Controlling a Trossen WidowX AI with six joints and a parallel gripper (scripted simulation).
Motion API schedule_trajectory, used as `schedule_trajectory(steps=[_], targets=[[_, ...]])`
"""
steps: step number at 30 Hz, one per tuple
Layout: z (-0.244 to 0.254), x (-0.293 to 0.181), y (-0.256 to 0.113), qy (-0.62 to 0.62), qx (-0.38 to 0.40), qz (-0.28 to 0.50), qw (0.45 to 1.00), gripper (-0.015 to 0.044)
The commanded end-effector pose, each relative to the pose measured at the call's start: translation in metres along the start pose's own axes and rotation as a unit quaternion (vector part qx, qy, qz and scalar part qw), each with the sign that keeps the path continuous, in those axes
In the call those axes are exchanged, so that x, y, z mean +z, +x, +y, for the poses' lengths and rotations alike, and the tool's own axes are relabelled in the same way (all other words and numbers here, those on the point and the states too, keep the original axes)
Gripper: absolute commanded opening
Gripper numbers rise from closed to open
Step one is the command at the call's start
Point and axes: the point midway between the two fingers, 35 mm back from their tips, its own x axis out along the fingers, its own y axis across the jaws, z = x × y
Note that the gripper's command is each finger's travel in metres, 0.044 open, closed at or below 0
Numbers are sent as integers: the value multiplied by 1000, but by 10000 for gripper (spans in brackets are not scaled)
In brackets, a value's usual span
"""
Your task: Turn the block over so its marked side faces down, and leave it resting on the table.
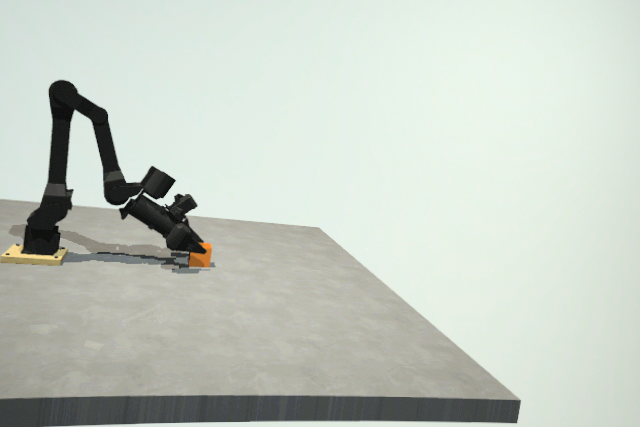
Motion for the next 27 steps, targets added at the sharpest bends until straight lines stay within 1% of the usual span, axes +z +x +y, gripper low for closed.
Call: schedule_trajectory(steps=[1, 21, 23, 27], targets=[[0, 1, 0, 1, -1, -2, 1000, 440], [0, 1, 1, 1, -1, 2, 1000, 440], [0, 4, 5, 0, -1, 27, 1000, 440], [1, 18, 6, -2, -1, 104, 995, 440]])
